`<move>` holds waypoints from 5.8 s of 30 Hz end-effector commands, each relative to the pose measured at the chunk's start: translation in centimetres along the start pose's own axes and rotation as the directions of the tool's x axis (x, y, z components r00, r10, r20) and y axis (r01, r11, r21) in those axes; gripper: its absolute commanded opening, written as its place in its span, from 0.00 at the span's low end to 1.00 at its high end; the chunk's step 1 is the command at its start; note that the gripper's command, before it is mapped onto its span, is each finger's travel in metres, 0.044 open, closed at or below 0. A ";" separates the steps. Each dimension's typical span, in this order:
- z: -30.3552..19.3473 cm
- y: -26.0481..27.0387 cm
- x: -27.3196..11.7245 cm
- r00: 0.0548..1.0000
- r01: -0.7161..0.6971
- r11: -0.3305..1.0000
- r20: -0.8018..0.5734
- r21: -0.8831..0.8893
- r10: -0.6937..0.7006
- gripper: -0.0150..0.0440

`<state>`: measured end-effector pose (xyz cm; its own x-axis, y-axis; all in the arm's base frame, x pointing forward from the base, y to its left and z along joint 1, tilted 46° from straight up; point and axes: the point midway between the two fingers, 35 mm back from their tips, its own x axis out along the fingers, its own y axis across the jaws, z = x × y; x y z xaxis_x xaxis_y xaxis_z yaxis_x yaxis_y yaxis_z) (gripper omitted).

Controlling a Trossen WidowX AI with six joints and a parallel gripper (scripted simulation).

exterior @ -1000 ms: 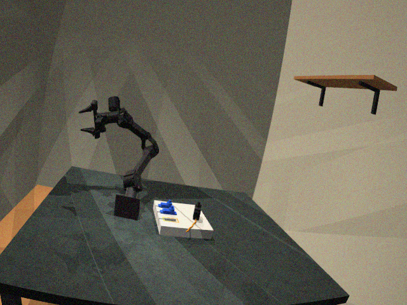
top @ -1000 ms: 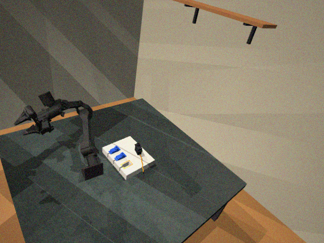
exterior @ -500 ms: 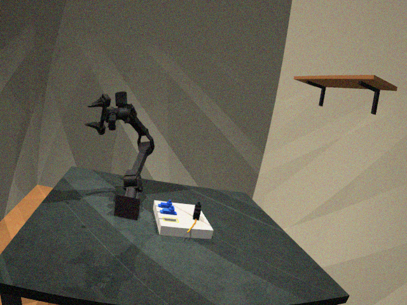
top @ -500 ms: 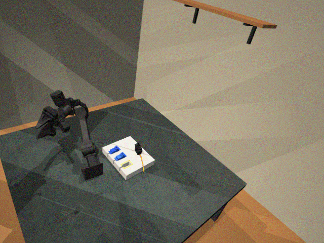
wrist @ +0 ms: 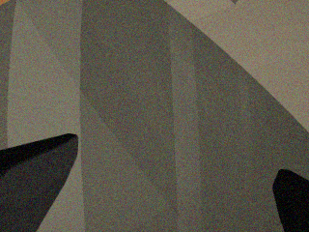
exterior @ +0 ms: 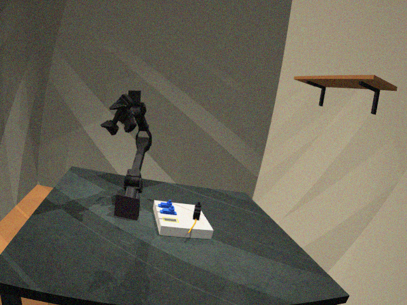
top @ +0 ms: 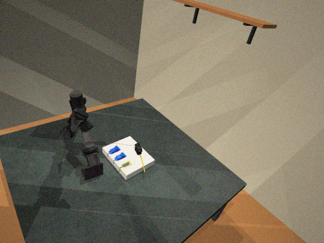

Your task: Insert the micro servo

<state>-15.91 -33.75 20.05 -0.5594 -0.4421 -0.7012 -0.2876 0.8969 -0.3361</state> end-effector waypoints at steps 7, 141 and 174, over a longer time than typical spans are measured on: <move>8.5 -3.8 -1.1 0.966 0.090 0.983 0.254 -0.160 -0.047 1.00; 44.3 14.4 -26.7 0.133 0.438 0.405 0.504 -0.802 0.854 0.25; 45.8 12.8 -22.7 0.135 0.031 0.505 0.505 -0.862 0.853 0.25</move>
<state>28.68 -11.34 2.88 0.0695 0.7165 -0.6941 -0.8799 0.3718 0.2957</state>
